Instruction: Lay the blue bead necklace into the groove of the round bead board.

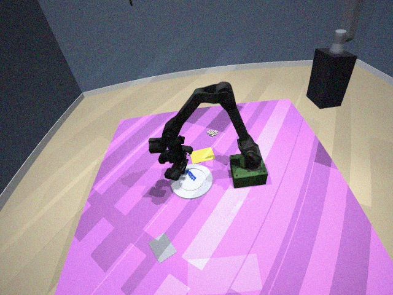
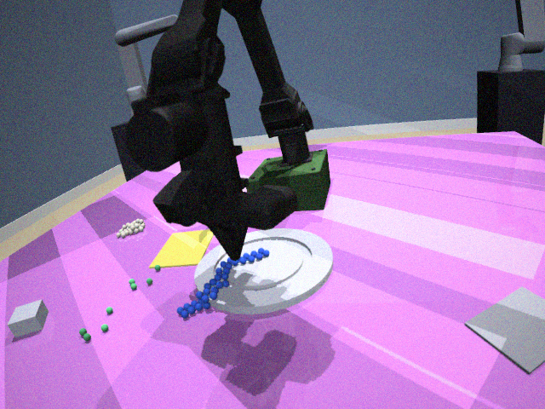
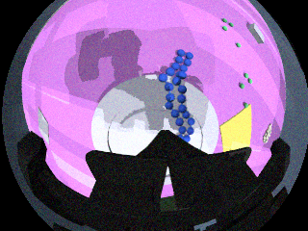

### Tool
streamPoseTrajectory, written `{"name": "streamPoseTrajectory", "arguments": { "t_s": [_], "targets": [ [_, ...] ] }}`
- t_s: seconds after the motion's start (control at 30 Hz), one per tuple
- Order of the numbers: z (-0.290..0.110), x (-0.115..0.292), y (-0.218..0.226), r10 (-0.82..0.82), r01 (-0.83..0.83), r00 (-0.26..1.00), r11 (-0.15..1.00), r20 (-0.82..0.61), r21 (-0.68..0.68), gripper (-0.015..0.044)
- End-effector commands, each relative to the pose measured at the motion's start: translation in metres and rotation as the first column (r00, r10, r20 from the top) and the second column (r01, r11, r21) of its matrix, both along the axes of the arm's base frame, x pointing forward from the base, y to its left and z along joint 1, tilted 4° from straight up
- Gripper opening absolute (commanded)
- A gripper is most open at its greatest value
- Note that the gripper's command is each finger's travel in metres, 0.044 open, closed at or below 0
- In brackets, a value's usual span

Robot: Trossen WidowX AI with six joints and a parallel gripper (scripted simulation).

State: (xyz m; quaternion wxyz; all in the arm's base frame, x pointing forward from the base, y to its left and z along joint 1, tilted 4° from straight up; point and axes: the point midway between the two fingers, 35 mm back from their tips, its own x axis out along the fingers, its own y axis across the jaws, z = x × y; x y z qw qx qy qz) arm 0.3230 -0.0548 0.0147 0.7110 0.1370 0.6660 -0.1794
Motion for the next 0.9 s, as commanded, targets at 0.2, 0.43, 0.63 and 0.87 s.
{"name": "streamPoseTrajectory", "arguments": {
  "t_s": [0.2,0.43,0.63,0.87],
  "targets": [
    [-0.017,-0.002,-0.001,-0.005,0.005,1.000,1.000,-0.003,-0.002,0.0000],
    [-0.021,-0.002,-0.001,-0.005,0.005,1.000,1.000,-0.003,-0.002,0.0000],
    [-0.018,0.000,0.000,-0.001,0.001,1.000,1.000,0.004,-0.001,0.0105],
    [-0.018,0.000,0.000,-0.001,0.001,1.000,1.000,0.004,-0.001,0.0289]
  ]
}}
